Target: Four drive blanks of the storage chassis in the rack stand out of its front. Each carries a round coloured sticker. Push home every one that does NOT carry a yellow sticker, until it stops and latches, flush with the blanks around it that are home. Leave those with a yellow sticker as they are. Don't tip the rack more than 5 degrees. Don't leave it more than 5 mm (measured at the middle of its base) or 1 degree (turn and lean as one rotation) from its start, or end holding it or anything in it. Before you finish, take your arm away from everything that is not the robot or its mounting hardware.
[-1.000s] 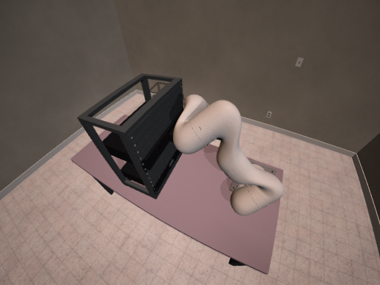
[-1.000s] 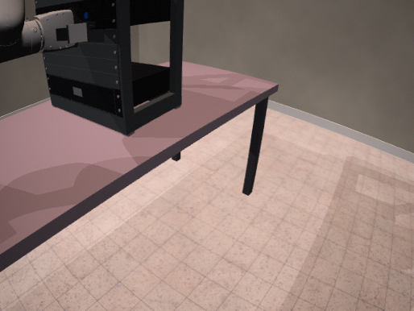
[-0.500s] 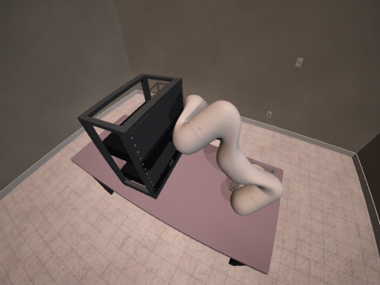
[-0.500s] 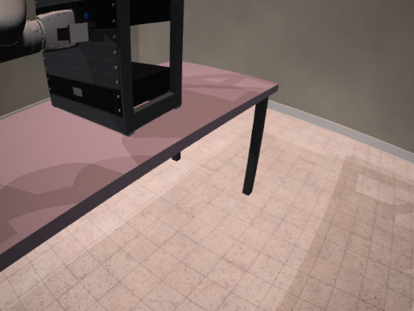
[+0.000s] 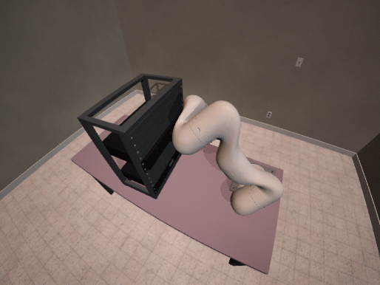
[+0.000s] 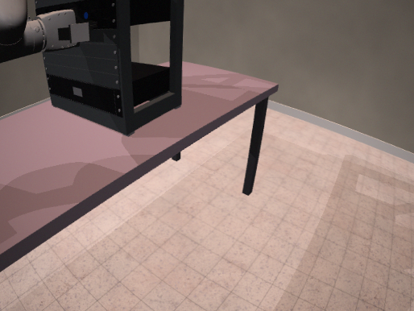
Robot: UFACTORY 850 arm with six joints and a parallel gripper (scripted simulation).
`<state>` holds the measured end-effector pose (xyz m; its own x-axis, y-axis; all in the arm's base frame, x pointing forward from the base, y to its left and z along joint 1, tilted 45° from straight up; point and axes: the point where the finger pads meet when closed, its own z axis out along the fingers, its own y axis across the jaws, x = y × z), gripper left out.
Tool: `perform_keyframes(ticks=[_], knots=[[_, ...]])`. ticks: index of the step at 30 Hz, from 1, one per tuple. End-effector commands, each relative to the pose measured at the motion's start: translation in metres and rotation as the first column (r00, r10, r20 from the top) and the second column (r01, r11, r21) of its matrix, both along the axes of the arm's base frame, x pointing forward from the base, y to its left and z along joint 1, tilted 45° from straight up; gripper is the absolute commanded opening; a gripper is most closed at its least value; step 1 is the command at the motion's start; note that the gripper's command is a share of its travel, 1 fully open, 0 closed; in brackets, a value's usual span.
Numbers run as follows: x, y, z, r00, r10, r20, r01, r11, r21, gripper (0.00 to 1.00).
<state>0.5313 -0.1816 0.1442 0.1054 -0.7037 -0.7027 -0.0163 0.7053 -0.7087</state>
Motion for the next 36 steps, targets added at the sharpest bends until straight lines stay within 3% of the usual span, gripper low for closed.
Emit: perform_keyframes(ticks=[1,25,36], knots=[[0.001,-0.001,0.001,1.0,0.0,0.002,0.0,1.0,-0.001,0.0],[0.002,-0.001,0.001,1.0,0.0,0.002,0.0,1.0,-0.002,0.0],[-0.033,-0.004,-0.001,1.0,0.0,0.002,0.0,1.0,-0.002,0.0]])
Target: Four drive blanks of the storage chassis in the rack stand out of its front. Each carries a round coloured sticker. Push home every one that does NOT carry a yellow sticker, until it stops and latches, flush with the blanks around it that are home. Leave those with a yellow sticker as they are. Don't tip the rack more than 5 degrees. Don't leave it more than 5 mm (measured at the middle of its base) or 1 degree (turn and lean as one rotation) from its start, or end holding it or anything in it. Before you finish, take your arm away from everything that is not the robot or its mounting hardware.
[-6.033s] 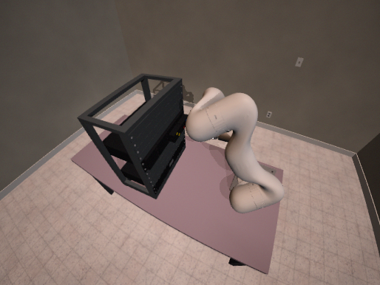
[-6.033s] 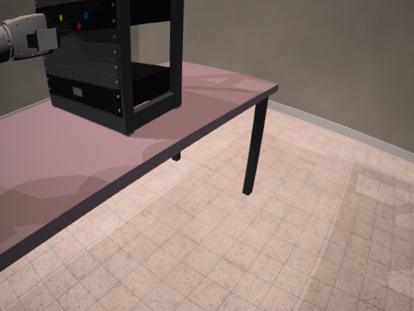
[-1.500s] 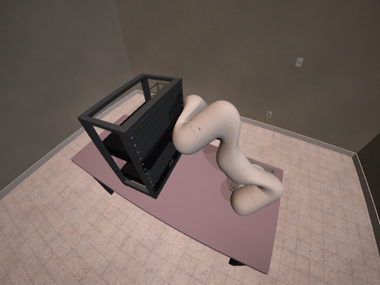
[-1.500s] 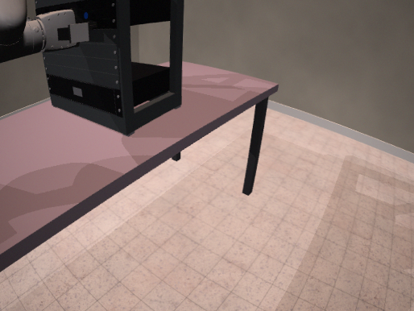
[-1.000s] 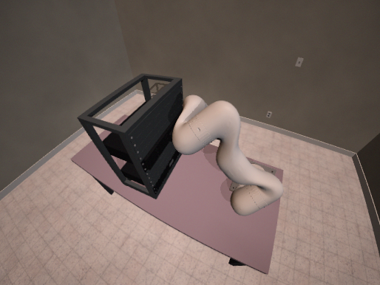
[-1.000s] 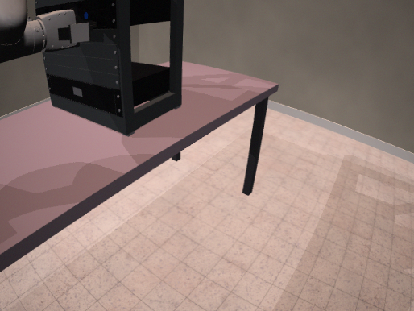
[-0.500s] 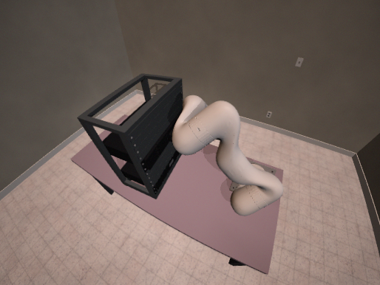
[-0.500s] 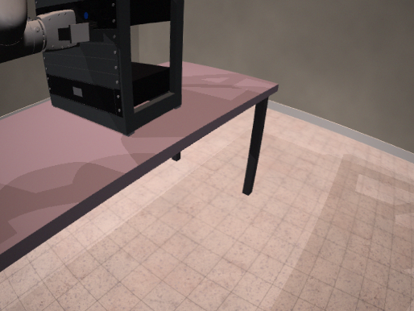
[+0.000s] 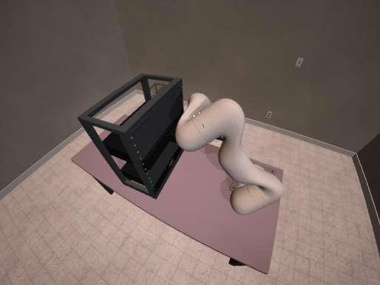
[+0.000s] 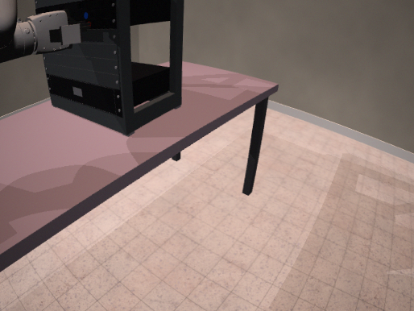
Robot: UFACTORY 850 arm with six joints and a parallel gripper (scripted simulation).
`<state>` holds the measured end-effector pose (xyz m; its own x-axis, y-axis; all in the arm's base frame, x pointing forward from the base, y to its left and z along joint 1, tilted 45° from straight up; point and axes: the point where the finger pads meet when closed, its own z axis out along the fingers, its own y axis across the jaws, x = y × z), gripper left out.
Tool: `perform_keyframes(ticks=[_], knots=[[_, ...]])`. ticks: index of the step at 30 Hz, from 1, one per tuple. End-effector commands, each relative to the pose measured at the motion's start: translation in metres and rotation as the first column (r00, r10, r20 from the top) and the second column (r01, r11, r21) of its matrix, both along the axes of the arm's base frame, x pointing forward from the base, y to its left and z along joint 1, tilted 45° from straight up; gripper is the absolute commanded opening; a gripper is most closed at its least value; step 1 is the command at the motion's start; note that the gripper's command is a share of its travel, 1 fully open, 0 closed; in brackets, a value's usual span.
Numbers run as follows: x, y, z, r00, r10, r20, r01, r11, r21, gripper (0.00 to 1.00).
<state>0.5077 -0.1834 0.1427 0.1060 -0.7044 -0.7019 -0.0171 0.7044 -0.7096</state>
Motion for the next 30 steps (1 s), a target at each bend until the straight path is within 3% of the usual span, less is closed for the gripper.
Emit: perform_keyframes(ticks=[1,12,20,30], knots=[[-0.016,-0.002,0.0,1.0,-0.001,0.002,0.001,1.0,0.0,0.0],[-0.065,-0.007,-0.004,1.0,-0.001,0.002,0.001,1.0,0.0,0.0],[-0.068,-0.007,-0.004,1.0,-0.001,0.002,0.001,1.0,0.0,0.0],[-0.07,-0.027,0.016,1.0,-0.001,0.002,0.001,1.0,0.0,0.0]])
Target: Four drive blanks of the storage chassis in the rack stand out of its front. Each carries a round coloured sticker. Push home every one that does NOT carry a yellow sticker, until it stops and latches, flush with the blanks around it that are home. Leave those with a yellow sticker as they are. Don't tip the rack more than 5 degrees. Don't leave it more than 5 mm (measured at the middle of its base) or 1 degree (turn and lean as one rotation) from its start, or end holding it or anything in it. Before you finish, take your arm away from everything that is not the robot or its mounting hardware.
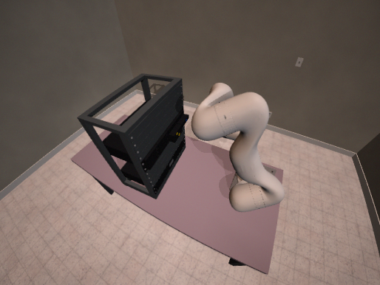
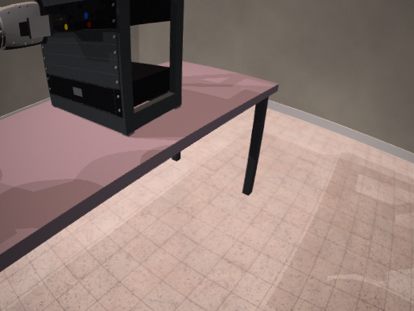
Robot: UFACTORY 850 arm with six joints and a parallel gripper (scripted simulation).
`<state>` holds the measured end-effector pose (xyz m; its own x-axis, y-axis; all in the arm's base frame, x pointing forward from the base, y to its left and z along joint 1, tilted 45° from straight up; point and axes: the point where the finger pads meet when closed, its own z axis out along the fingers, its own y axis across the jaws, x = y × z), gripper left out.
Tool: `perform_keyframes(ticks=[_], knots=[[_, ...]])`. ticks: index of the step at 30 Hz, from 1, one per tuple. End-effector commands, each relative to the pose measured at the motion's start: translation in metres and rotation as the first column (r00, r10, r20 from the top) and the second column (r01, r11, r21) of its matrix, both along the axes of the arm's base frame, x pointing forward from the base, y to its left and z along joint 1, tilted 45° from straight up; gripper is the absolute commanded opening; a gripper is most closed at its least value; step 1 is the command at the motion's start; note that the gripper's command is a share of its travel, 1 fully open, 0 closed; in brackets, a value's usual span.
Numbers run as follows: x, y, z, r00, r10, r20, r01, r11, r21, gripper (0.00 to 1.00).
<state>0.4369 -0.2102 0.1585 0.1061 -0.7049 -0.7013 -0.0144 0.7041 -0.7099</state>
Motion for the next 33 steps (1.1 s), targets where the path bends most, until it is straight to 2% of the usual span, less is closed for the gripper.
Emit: perform_keyframes(ticks=[1,5,14,33], knots=[[0.001,0.0,0.0,1.0,0.0,0.0,0.0,1.0,0.0,0.0],[0.008,0.0,0.001,1.0,0.0,0.0,0.0,1.0,0.0,0.0],[0.051,0.004,0.003,1.0,0.0,0.0,0.0,1.0,0.0,0.0],[0.057,0.005,0.004,1.0,0.0,0.0,0.0,1.0,0.0,0.0]])
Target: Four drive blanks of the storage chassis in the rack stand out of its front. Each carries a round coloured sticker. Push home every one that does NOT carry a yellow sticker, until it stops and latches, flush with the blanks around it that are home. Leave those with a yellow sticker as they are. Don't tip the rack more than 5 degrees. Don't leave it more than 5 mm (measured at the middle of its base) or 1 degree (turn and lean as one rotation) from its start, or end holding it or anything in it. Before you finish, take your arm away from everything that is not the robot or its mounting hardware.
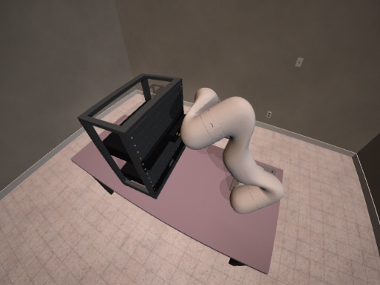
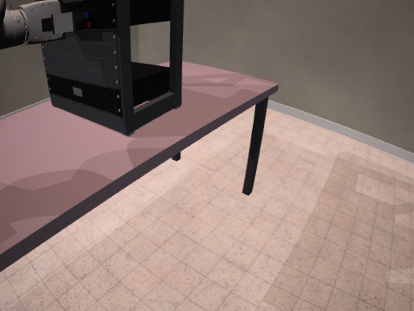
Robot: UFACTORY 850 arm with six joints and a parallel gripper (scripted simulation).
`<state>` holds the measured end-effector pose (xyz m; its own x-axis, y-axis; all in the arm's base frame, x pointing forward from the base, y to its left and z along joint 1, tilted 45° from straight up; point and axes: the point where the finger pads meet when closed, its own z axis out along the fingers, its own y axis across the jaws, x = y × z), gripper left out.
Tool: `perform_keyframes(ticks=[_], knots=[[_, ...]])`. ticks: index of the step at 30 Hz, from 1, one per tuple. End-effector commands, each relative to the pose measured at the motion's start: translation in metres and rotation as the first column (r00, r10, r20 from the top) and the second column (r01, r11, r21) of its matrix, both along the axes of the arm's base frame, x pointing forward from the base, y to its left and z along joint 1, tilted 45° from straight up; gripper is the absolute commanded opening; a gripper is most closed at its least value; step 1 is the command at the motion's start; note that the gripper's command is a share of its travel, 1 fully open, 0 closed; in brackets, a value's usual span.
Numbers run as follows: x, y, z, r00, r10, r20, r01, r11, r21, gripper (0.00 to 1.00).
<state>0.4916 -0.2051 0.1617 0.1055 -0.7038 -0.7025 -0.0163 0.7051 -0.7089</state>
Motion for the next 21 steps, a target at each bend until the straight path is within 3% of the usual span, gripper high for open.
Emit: perform_keyframes(ticks=[1,21], knots=[[0.0044,-0.0003,0.0009,1.0,0.0,0.002,0.0,1.0,-0.001,0.0],[0.0126,0.0005,0.0016,1.0,0.0,0.002,0.0,1.0,-0.001,0.0]])
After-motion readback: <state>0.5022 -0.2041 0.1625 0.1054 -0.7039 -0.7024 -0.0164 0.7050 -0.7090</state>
